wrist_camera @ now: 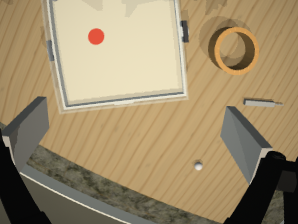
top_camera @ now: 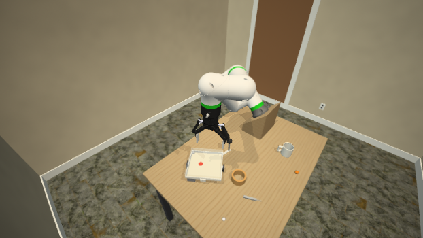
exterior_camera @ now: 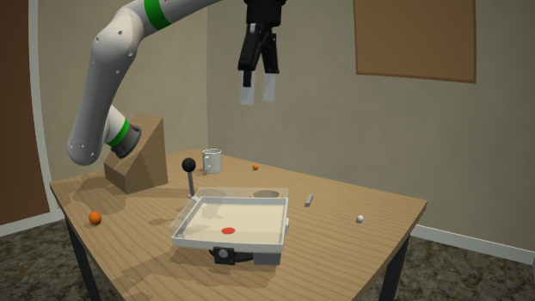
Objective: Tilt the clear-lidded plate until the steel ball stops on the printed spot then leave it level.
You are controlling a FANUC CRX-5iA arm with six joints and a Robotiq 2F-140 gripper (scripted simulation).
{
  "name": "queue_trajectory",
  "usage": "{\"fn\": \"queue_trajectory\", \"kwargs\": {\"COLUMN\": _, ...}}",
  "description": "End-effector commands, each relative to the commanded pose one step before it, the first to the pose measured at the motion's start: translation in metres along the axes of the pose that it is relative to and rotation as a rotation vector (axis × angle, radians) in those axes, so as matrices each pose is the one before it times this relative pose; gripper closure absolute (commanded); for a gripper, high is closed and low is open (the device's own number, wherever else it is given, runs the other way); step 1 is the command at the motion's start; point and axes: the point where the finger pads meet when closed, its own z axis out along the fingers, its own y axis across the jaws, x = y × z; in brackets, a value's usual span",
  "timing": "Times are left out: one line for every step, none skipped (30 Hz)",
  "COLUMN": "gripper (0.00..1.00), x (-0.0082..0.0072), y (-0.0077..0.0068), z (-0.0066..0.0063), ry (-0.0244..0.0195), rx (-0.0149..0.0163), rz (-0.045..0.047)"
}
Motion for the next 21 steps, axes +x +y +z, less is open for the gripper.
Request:
{"fn": "queue_trajectory", "kwargs": {"gripper": 0.0, "x": -0.00006, "y": -0.00001, "z": -0.0003, "ry": -0.00055, "rx": 0.00011, "rz": -0.00001}}
{"fn": "queue_trajectory", "kwargs": {"gripper": 0.0, "x": 0.0, "y": 0.0, "z": 0.0, "ry": 0.0, "rx": 0.0, "rz": 0.0}}
{"fn": "queue_trajectory", "kwargs": {"gripper": 0.0, "x": 0.0, "y": 0.0, "z": 0.0, "ry": 0.0, "rx": 0.0, "rz": 0.0}}
{"fn": "queue_trajectory", "kwargs": {"gripper": 0.0, "x": 0.0, "y": 0.0, "z": 0.0, "ry": 0.0, "rx": 0.0, "rz": 0.0}}
{"fn": "queue_trajectory", "kwargs": {"gripper": 0.0, "x": 0.0, "y": 0.0, "z": 0.0, "ry": 0.0, "rx": 0.0, "rz": 0.0}}
{"fn": "queue_trajectory", "kwargs": {"gripper": 0.0, "x": 0.0, "y": 0.0, "z": 0.0, "ry": 0.0, "rx": 0.0, "rz": 0.0}}
{"fn": "queue_trajectory", "kwargs": {"gripper": 0.0, "x": 0.0, "y": 0.0, "z": 0.0, "ry": 0.0, "rx": 0.0, "rz": 0.0}}
{"fn": "queue_trajectory", "kwargs": {"gripper": 0.0, "x": 0.0, "y": 0.0, "z": 0.0, "ry": 0.0, "rx": 0.0, "rz": 0.0}}
{"fn": "queue_trajectory", "kwargs": {"gripper": 0.0, "x": 0.0, "y": 0.0, "z": 0.0, "ry": 0.0, "rx": 0.0, "rz": 0.0}}
{"fn": "queue_trajectory", "kwargs": {"gripper": 0.0, "x": 0.0, "y": 0.0, "z": 0.0, "ry": 0.0, "rx": 0.0, "rz": 0.0}}
{"fn": "queue_trajectory", "kwargs": {"gripper": 0.0, "x": 0.0, "y": 0.0, "z": 0.0, "ry": 0.0, "rx": 0.0, "rz": 0.0}}
{"fn": "queue_trajectory", "kwargs": {"gripper": 0.0, "x": 0.0, "y": 0.0, "z": 0.0, "ry": 0.0, "rx": 0.0, "rz": 0.0}}
{"fn": "queue_trajectory", "kwargs": {"gripper": 0.0, "x": 0.0, "y": 0.0, "z": 0.0, "ry": 0.0, "rx": 0.0, "rz": 0.0}}
{"fn": "queue_trajectory", "kwargs": {"gripper": 0.0, "x": 0.0, "y": 0.0, "z": 0.0, "ry": 0.0, "rx": 0.0, "rz": 0.0}}
{"fn": "queue_trajectory", "kwargs": {"gripper": 0.0, "x": 0.0, "y": 0.0, "z": 0.0, "ry": 0.0, "rx": 0.0, "rz": 0.0}}
{"fn": "queue_trajectory", "kwargs": {"gripper": 0.0, "x": 0.0, "y": 0.0, "z": 0.0, "ry": 0.0, "rx": 0.0, "rz": 0.0}}
{"fn": "queue_trajectory", "kwargs": {"gripper": 0.0, "x": 0.0, "y": 0.0, "z": 0.0, "ry": 0.0, "rx": 0.0, "rz": 0.0}}
{"fn": "queue_trajectory", "kwargs": {"gripper": 0.0, "x": 0.00004, "y": 0.00002, "z": 0.00001, "ry": -0.00004, "rx": 0.00002, "rz": -0.00043}}
{"fn": "queue_trajectory", "kwargs": {"gripper": 0.0, "x": 0.00027, "y": 0.00016, "z": 0.00005, "ry": -0.0003, "rx": 0.00016, "rz": -0.00284}}
{"fn": "queue_trajectory", "kwargs": {"gripper": 0.0, "x": 0.00068, "y": 0.00041, "z": 0.00013, "ry": -0.00076, "rx": 0.00039, "rz": -0.00715}}
{"fn": "queue_trajectory", "kwargs": {"gripper": 0.0, "x": 0.00126, "y": 0.00075, "z": 0.00026, "ry": -0.00135, "rx": 0.0007, "rz": -0.01287}}
